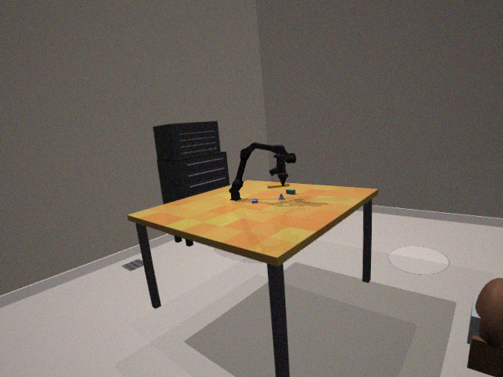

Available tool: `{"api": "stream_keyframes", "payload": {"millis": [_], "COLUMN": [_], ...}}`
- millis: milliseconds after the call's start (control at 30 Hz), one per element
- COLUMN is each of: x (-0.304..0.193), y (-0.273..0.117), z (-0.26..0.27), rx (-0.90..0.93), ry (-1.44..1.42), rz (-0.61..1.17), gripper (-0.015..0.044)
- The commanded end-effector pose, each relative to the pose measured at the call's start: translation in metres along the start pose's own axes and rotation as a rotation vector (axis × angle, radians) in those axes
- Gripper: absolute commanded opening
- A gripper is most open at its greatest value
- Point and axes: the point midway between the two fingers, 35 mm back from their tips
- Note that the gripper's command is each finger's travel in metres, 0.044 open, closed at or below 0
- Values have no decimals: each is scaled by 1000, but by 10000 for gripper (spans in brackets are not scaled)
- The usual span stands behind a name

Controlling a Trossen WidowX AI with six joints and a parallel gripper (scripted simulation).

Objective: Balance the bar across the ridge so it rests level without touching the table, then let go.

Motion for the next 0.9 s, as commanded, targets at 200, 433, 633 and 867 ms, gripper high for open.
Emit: {"api": "stream_keyframes", "payload": {"millis": [200, 433, 633, 867], "x": [-17, -18, -18, -18], "y": [1, 8, 18, 29], "z": [-30, -30, -30, -29], "rx": [-2, -2, -2, -2], "ry": [143, 143, 143, 144], "rz": [-5, -5, -5, -5], "gripper": [0, 0, 0, 0]}}
Point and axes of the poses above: the point midway between the two fingers, 35 mm back from their tips, its own y axis out along the fingers, its own z axis across the jaws, x = y × z, and after that the axes turned 2 degrees about y, right-handed
